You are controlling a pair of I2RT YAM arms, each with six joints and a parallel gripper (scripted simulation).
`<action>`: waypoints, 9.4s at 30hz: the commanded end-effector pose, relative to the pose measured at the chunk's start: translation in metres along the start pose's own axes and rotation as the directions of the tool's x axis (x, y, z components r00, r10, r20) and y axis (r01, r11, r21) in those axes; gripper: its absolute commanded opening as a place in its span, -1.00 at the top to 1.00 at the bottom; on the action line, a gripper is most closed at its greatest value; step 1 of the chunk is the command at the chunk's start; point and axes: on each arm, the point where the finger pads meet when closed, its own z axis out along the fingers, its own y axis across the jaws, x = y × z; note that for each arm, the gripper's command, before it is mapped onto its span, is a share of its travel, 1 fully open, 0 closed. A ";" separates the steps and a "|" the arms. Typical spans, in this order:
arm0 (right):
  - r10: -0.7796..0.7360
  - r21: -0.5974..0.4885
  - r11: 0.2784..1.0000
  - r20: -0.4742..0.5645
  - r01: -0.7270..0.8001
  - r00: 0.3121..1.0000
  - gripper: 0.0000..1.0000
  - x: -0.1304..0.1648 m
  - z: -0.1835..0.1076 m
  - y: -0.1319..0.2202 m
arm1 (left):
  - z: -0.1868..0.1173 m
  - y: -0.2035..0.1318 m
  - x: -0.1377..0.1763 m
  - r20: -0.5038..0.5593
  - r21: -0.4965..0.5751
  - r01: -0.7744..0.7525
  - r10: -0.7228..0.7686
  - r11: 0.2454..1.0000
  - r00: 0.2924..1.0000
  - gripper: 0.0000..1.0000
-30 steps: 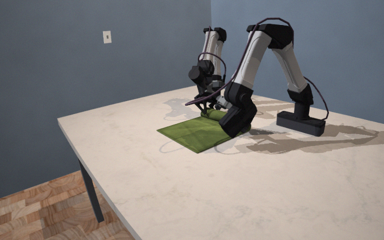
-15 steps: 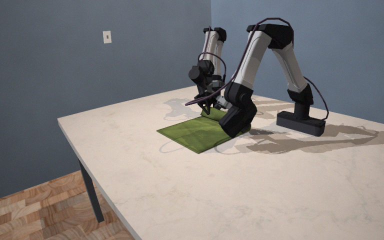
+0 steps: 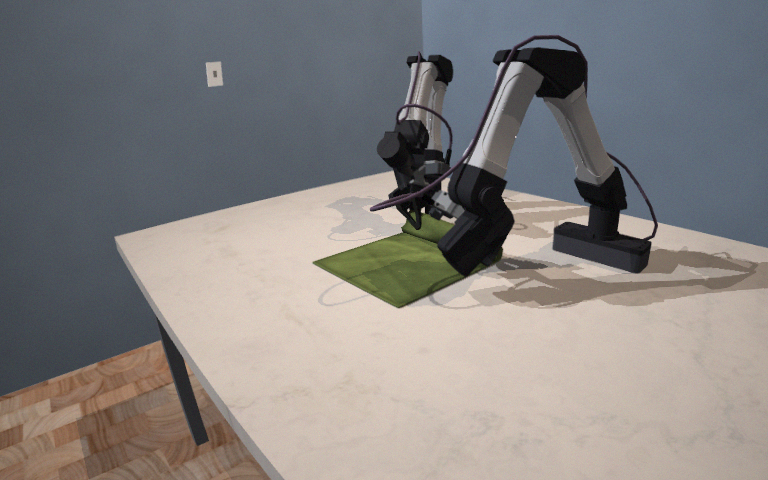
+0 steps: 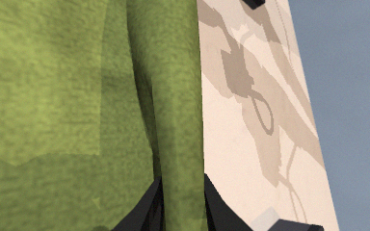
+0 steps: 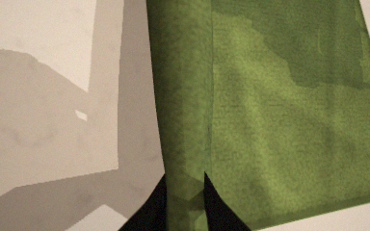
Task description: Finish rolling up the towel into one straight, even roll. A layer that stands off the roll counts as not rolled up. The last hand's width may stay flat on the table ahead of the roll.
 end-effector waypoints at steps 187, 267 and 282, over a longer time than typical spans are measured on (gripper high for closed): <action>0.512 -0.614 0.586 -0.225 -0.529 0.829 -0.76 0.000 -0.052 -0.057 | -0.021 0.017 -0.020 -0.111 -0.417 -0.395 0.386 0.818 0.916 0.41; 0.004 0.032 0.999 0.000 -0.004 1.000 0.23 0.001 0.007 -0.029 | -0.018 0.021 -0.017 -0.038 0.005 -0.026 0.026 1.000 0.999 0.41; 0.004 0.032 0.999 0.000 -0.004 1.000 0.41 0.001 0.007 -0.029 | -0.018 0.021 -0.018 -0.038 0.005 -0.026 0.026 1.000 0.999 0.18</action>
